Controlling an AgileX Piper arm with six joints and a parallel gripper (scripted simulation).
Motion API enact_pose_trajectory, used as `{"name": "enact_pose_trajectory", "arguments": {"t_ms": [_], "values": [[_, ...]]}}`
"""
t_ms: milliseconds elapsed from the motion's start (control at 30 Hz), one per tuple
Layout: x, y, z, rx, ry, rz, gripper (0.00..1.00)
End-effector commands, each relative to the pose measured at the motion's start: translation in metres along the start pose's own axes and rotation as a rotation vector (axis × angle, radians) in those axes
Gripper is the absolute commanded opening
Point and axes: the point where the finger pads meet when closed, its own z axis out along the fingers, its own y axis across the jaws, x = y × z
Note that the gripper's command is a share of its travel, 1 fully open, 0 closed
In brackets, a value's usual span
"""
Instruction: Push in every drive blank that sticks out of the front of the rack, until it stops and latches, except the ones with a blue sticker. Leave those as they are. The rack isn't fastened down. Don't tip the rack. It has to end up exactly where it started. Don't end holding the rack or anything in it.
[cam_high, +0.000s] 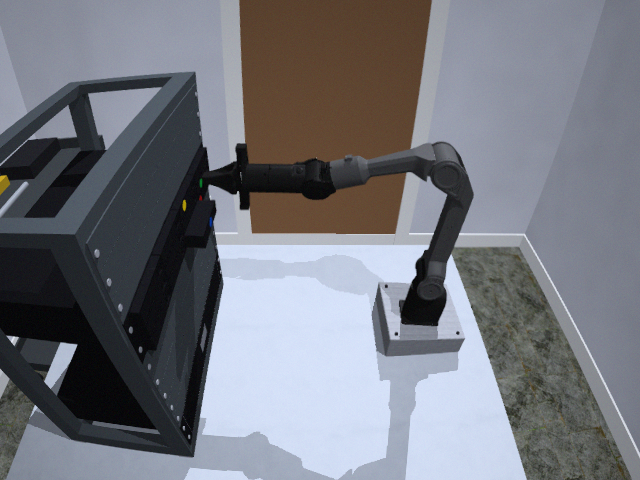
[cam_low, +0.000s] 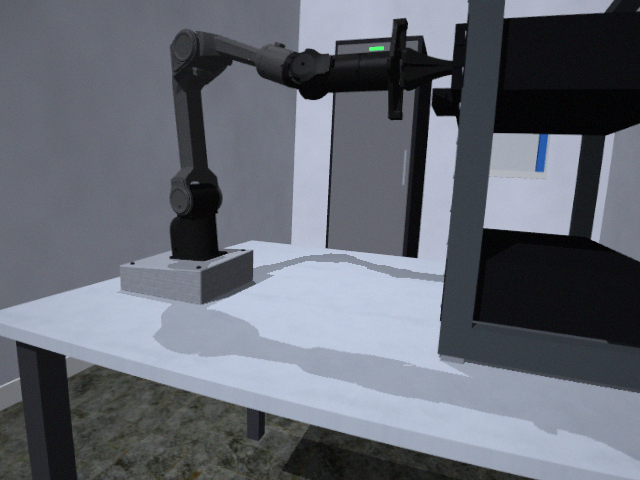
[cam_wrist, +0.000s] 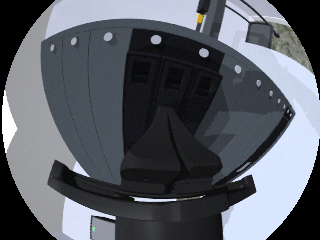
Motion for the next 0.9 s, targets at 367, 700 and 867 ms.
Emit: {"name": "enact_pose_trajectory", "arguments": {"t_ms": [367, 700, 867], "values": [[0.001, -0.005, 0.005, 0.011, 0.001, 0.0, 0.0], [0.001, -0.005, 0.005, 0.011, 0.001, 0.0, 0.0], [0.001, -0.005, -0.007, 0.011, 0.001, 0.0, 0.0]]}}
